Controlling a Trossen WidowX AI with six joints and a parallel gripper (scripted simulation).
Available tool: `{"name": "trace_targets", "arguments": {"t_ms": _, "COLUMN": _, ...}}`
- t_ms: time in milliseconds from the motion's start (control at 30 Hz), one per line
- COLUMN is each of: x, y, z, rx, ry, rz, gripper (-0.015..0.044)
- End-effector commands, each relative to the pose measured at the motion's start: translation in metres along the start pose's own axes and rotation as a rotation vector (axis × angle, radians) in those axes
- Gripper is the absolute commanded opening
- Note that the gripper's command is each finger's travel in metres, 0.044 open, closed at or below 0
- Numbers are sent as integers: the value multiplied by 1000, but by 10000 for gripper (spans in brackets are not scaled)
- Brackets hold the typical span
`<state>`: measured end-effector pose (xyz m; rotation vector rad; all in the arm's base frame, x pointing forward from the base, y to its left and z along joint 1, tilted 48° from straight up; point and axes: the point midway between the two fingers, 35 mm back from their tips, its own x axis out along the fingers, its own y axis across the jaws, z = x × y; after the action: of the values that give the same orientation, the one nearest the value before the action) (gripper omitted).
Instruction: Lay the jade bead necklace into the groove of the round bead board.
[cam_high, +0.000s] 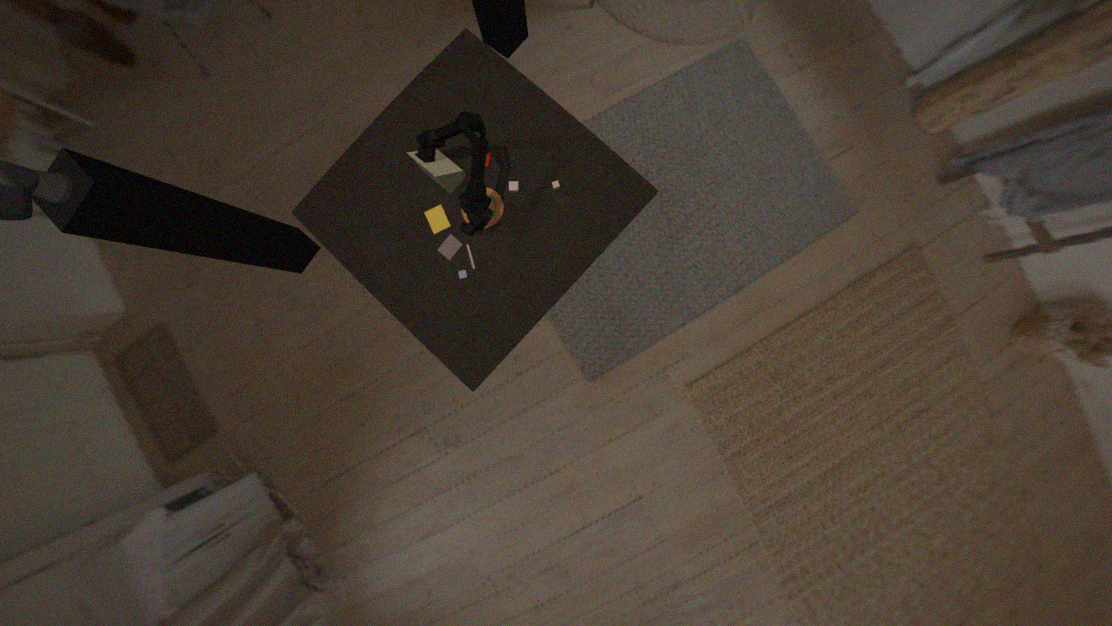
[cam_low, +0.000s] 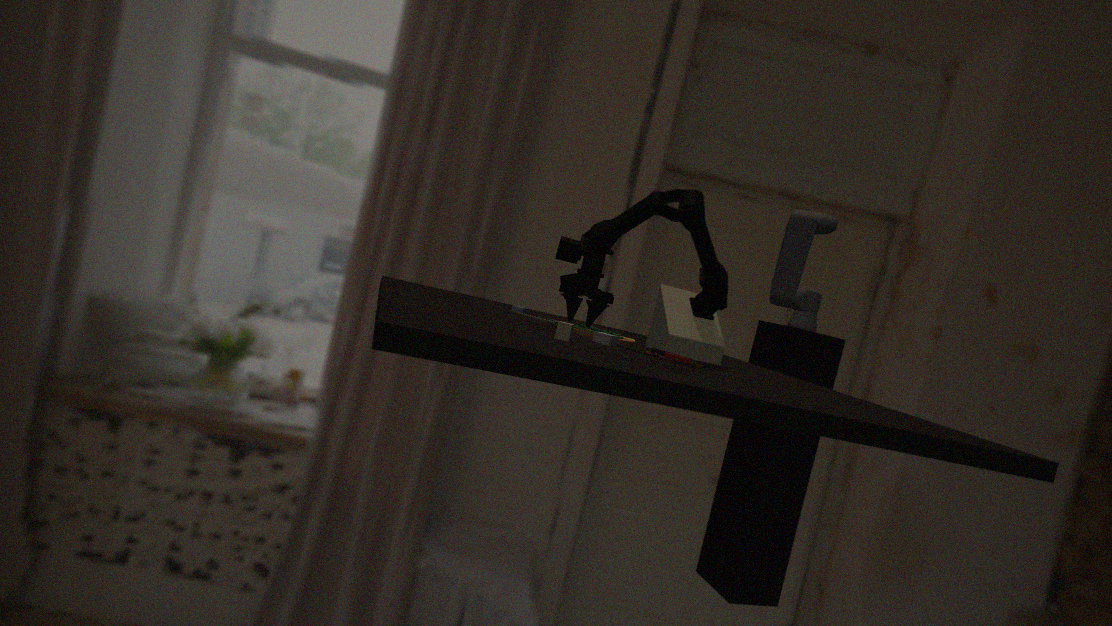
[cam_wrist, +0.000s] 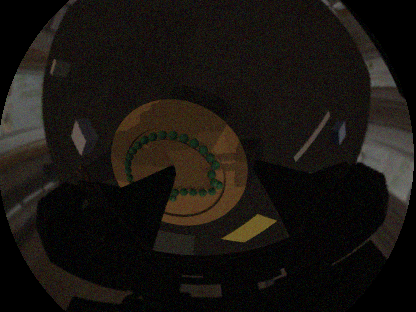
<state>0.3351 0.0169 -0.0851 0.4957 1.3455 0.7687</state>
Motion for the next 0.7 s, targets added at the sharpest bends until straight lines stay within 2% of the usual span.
{"name": "trace_targets", "arguments": {"t_ms": 0, "x": -2, "y": 0, "z": 1, "rx": -7, "ry": 0, "rz": -2, "gripper": 440}}
{"name": "trace_targets", "arguments": {"t_ms": 400, "x": -2, "y": 0, "z": 1, "rx": -7, "ry": 0, "rz": -2, "gripper": 440}}
{"name": "trace_targets", "arguments": {"t_ms": 667, "x": -34, "y": 4, "z": -10, "rx": 130, "ry": 0, "rz": -4, "gripper": 230}}
